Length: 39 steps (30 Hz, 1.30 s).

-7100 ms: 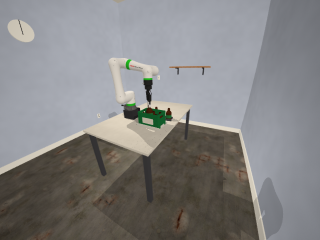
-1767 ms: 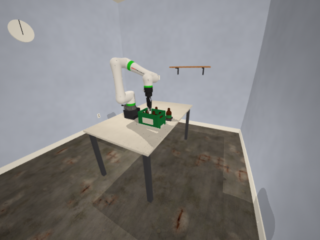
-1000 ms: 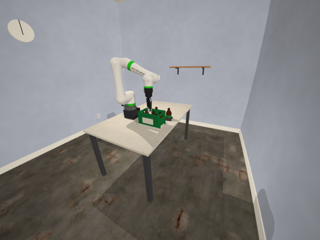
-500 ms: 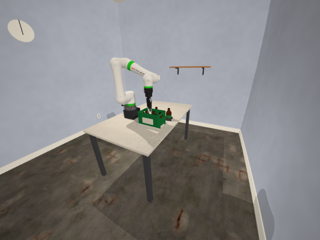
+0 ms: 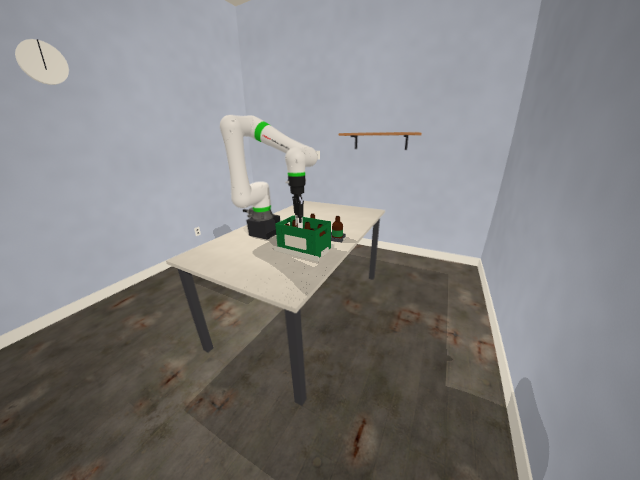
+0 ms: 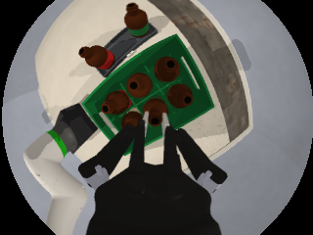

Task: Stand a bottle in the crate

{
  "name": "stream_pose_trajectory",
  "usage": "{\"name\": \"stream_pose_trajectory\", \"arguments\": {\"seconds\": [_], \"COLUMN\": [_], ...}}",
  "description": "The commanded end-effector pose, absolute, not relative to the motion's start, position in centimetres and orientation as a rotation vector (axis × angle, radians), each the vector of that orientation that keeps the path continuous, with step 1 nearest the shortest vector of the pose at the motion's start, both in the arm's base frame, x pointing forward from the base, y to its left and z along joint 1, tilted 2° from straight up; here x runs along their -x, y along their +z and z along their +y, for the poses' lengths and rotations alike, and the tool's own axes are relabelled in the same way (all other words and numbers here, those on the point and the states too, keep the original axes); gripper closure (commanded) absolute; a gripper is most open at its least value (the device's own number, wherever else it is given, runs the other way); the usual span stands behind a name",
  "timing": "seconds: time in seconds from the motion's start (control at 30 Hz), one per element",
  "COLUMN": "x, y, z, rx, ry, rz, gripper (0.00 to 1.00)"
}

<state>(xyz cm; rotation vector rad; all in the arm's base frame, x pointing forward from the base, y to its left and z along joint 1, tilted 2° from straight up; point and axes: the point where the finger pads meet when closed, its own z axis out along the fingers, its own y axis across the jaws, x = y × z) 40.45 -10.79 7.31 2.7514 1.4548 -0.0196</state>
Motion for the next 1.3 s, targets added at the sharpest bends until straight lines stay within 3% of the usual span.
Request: {"name": "stream_pose_trajectory", "arguments": {"seconds": [0.0,1.27], "x": [-40.47,-40.47], "y": [7.33,6.38], "z": [-10.80,-10.83], "rx": [-2.751,-2.751], "ry": [-0.019,-0.019], "rz": [1.455,1.455], "gripper": [1.00,1.00]}}
